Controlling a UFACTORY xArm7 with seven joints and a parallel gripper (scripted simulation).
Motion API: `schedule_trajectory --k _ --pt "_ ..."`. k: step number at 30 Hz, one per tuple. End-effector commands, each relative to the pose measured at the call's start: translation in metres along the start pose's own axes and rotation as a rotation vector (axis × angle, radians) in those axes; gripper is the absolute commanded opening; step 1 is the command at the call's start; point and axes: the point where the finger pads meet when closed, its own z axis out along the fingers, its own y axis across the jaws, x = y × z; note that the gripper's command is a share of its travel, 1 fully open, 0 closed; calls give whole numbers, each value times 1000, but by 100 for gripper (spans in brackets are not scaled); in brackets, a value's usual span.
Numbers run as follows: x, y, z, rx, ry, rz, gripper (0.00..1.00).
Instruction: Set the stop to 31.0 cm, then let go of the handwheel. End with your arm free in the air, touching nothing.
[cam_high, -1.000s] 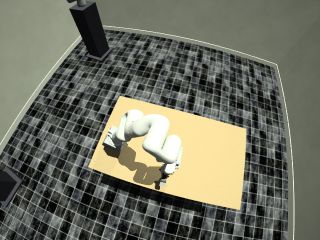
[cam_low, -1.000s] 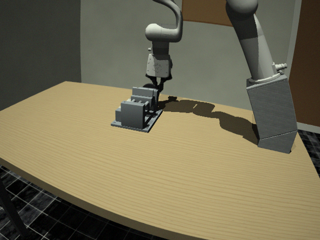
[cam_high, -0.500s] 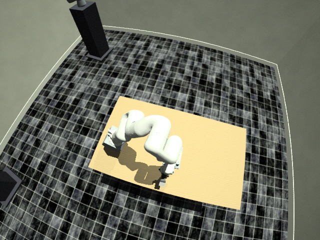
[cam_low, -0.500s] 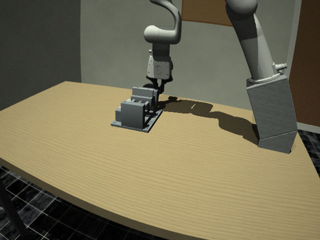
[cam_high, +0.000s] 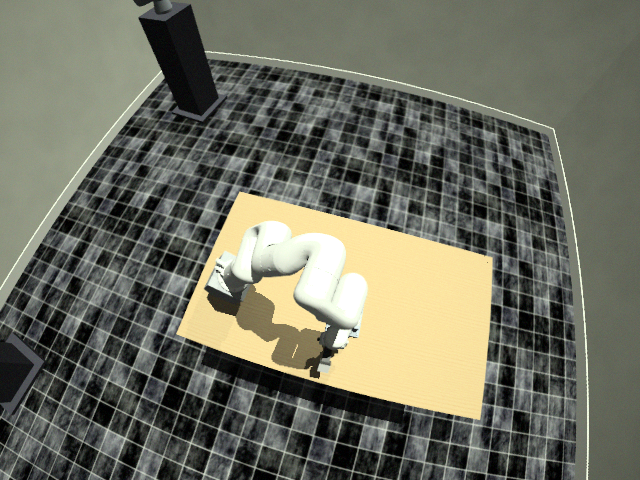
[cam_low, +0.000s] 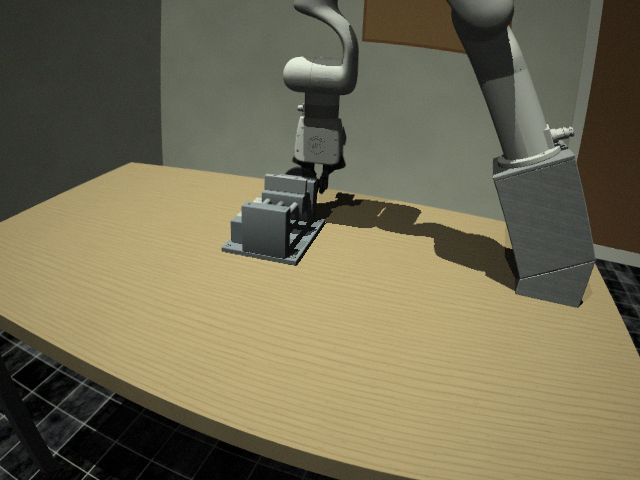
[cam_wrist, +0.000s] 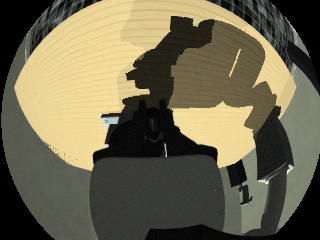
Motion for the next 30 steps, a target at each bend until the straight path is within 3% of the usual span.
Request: schedule_trajectory --k 1,17,30 --pt "1 -2 5 4 1 0 6" --pt "1 -23 22 4 1 0 6" --pt "1 -44 18 4 1 0 6"
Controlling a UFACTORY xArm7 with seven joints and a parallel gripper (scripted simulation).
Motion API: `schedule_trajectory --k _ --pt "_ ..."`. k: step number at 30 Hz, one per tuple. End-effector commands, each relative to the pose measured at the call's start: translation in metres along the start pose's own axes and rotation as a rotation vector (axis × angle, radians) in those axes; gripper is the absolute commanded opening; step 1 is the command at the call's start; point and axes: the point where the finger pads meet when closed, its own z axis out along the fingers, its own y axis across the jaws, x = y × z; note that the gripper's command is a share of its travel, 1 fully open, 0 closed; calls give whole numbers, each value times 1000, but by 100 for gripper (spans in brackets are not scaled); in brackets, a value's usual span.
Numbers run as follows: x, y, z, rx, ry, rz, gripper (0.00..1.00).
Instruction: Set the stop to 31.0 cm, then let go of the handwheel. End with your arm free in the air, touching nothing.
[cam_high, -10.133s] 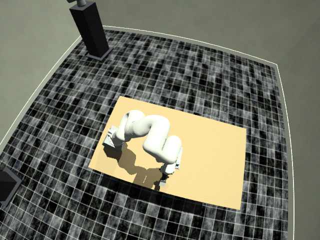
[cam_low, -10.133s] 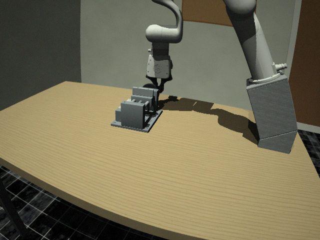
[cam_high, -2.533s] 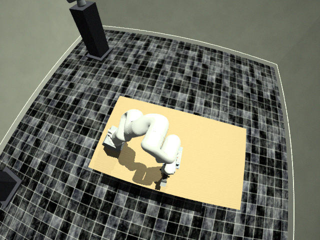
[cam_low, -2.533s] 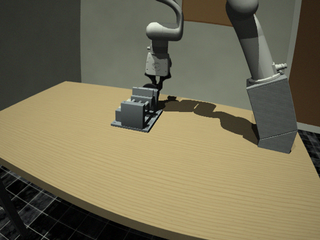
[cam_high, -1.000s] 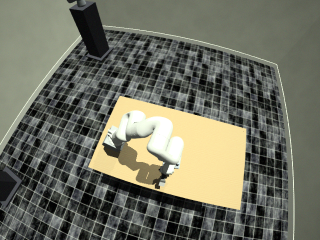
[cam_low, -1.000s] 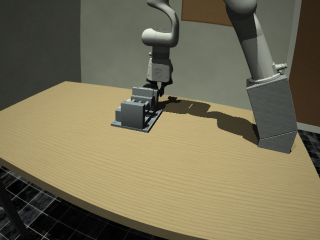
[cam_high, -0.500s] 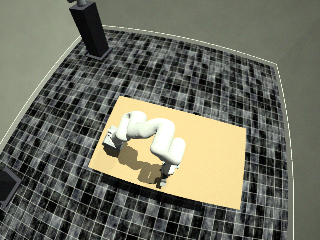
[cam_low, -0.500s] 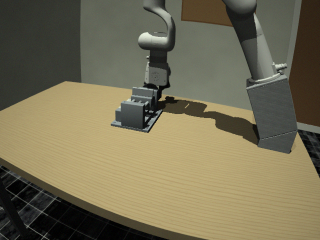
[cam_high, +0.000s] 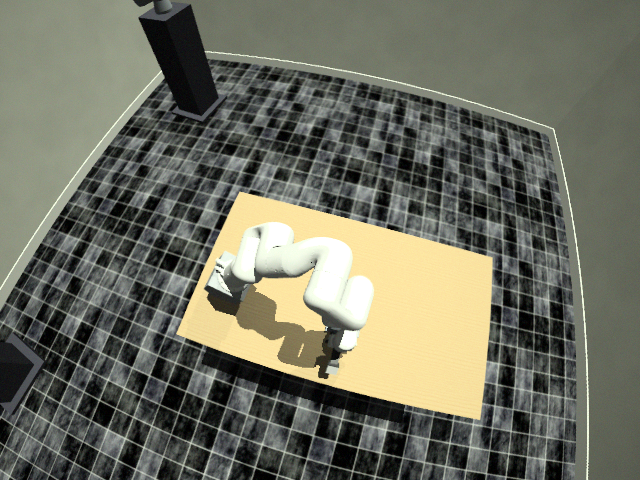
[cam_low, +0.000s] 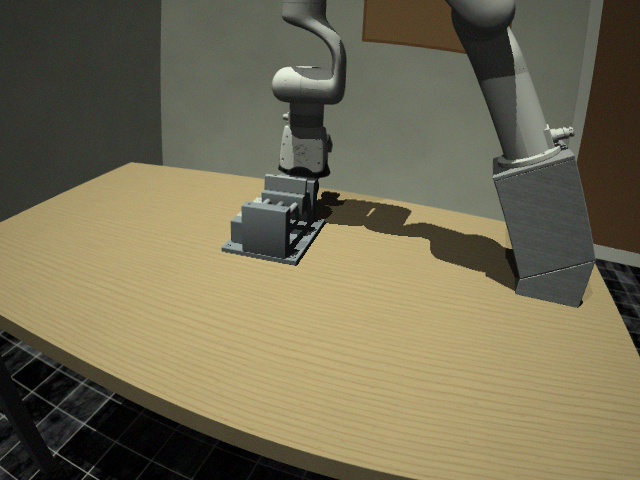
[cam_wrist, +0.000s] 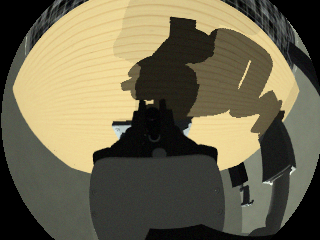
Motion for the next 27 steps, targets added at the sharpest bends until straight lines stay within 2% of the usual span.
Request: schedule_trajectory --k 1,12,27 --pt "0 -12 -6 3 1 -1 6" --pt "0 -22 -23 3 1 0 6" --pt "0 -16 -46 3 1 -1 6"
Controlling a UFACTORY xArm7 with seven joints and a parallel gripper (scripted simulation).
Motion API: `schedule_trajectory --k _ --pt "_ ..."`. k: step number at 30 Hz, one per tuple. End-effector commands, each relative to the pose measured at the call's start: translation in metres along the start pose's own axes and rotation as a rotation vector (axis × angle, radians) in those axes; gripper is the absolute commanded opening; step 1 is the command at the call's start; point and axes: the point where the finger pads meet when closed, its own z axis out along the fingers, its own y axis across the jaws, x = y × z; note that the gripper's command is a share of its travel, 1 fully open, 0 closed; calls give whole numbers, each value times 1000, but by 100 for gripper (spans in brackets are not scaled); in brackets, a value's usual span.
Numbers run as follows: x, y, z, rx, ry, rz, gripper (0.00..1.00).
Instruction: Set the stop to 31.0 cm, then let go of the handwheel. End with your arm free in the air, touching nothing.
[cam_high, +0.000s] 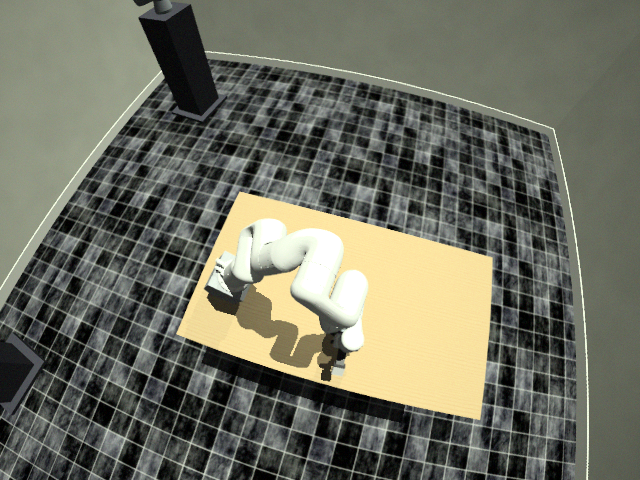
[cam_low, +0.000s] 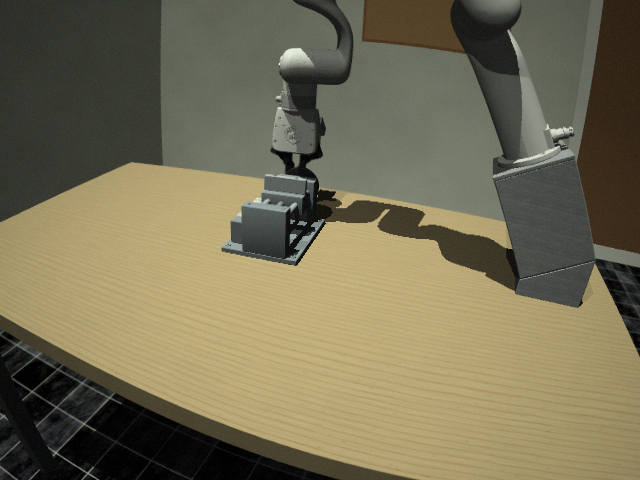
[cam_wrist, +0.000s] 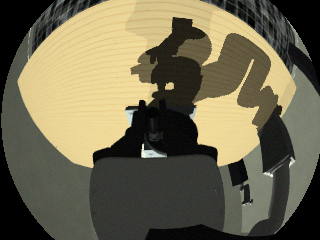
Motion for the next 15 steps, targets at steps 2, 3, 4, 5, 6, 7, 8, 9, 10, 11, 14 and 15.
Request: schedule_trajectory --k 2,3,4,5,6,7,8,9,10,11,14,15 --pt "0 6 -9 -6 2 1 6" --pt "0 6 -9 -6 2 1 6" --pt "0 6 -9 -6 2 1 6" --pt "0 7 -10 -6 2 1 6" --pt "0 9 -11 -6 2 1 6" --pt "0 10 -12 -6 2 1 6" --pt "0 12 -13 -6 2 1 6" --pt "0 14 -14 -6 2 1 6" --pt "0 16 -15 -6 2 1 6" --pt "0 18 -15 -6 2 1 6" --pt "0 27 -16 -6 2 1 6" --pt "0 30 -16 -6 2 1 6"
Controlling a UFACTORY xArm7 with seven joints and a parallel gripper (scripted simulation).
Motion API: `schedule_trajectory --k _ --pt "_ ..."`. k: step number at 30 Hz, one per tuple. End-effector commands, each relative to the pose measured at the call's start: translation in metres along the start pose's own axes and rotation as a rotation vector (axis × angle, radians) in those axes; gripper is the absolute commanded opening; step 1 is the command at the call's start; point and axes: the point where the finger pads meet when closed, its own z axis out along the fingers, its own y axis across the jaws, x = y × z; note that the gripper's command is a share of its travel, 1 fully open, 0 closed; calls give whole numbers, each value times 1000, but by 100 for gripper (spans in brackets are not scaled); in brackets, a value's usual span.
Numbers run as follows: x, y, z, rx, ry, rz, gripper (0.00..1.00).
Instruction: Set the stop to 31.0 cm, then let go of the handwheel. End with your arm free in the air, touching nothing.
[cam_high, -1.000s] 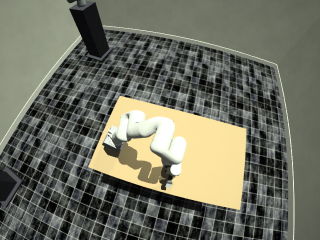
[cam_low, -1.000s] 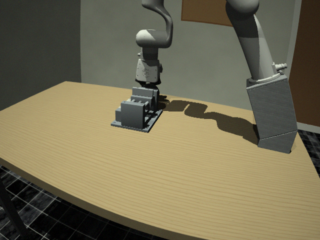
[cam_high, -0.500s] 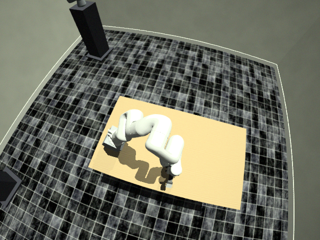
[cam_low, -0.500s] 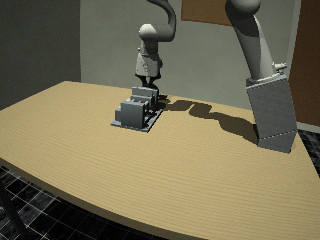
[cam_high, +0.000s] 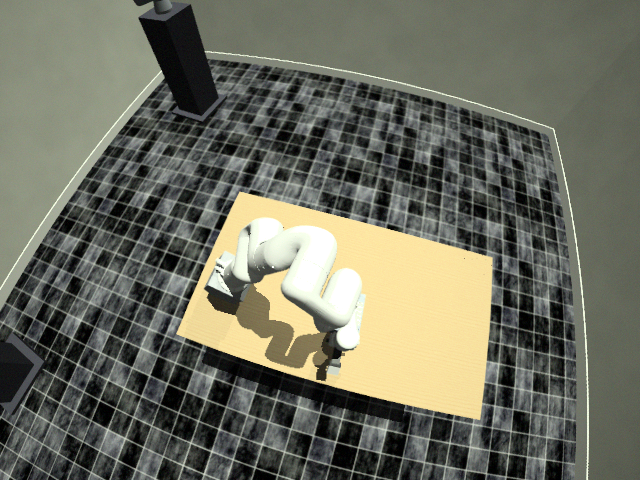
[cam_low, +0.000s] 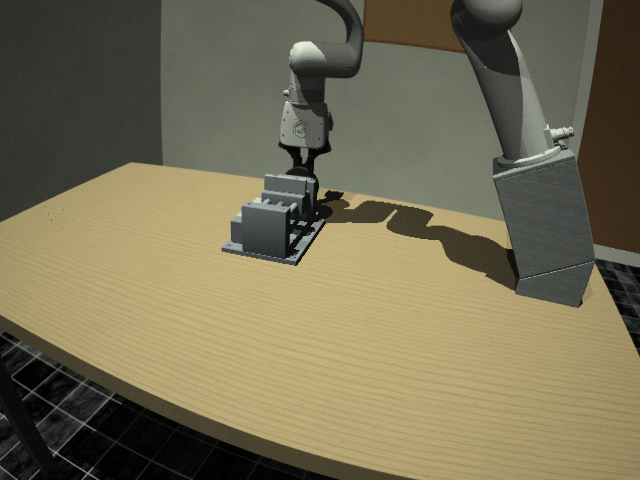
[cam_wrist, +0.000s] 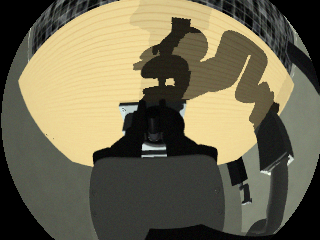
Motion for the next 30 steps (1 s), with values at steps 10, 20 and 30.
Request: schedule_trajectory --k 10,20,30 --pt "0 26 6 -2 0 1 6" --pt "0 34 19 -2 0 1 6" --pt "0 35 32 -2 0 1 6"
